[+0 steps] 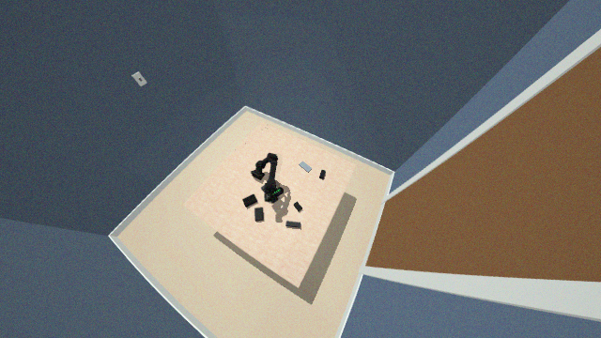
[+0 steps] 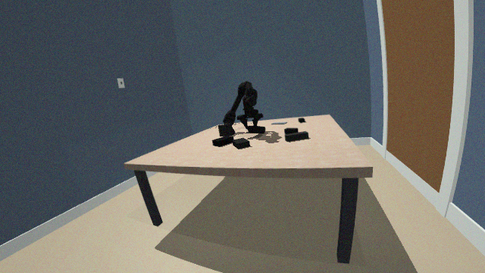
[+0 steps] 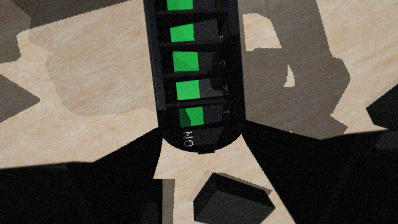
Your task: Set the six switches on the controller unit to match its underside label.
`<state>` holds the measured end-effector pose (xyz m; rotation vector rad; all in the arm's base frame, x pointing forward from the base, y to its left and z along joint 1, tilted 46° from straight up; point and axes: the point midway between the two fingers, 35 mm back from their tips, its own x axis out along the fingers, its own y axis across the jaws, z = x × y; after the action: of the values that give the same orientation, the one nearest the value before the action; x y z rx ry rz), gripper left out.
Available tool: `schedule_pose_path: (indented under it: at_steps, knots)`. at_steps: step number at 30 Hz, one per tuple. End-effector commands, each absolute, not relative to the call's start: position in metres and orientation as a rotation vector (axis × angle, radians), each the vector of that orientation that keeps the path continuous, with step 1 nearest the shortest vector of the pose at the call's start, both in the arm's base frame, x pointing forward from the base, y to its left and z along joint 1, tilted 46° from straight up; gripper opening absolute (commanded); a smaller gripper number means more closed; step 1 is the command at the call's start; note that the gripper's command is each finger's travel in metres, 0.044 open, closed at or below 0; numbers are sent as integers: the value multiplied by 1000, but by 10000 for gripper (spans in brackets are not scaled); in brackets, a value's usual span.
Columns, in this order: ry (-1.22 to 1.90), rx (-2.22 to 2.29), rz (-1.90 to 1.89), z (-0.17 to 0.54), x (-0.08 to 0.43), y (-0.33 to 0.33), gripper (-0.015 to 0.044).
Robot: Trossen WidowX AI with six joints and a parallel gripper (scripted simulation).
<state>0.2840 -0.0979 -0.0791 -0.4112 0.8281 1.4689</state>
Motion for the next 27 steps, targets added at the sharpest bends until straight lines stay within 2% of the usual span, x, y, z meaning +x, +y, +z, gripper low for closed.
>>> schedule_pose_path:
  at_steps: [1, 27]
  knots:
    - [834, -412, 1471, -82, 282, -96, 336]
    - [833, -412, 1471, -95, 280, -83, 337]
